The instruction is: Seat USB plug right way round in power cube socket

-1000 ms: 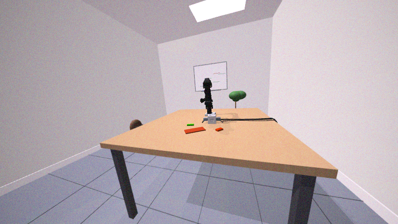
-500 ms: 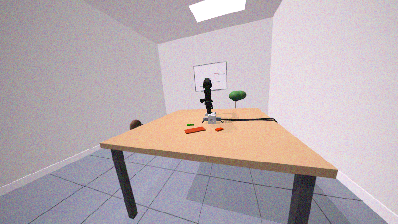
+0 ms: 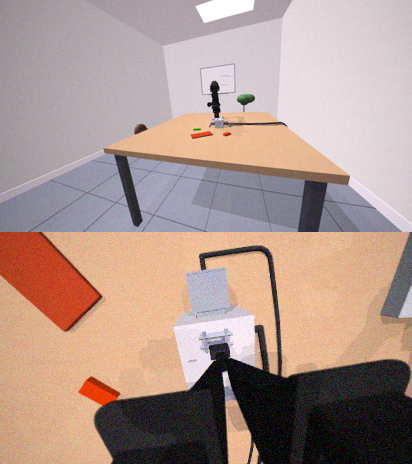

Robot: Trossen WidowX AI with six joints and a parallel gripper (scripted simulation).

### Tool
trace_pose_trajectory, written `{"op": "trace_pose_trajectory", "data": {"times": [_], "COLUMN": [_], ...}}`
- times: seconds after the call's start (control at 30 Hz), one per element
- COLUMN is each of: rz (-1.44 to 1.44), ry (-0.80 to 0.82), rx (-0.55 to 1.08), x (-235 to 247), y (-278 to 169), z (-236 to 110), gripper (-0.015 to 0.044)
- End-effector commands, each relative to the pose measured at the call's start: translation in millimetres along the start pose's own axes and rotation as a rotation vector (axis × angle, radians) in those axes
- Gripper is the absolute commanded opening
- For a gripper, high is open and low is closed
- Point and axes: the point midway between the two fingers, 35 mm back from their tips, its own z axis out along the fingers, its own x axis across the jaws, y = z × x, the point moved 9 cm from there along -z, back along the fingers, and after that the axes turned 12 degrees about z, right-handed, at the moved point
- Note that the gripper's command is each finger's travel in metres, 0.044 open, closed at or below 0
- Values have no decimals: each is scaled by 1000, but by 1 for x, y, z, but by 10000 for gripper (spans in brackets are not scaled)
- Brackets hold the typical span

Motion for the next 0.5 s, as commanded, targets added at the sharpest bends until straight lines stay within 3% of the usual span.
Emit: {"op": "trace_pose_trajectory", "data": {"times": [0.0,0.47], "rz": [4,4], "ry": [-1,-1], "rx": [3,3], "x": [0,0], "y": [0,0], "z": [1,3], "gripper": [0,0]}}
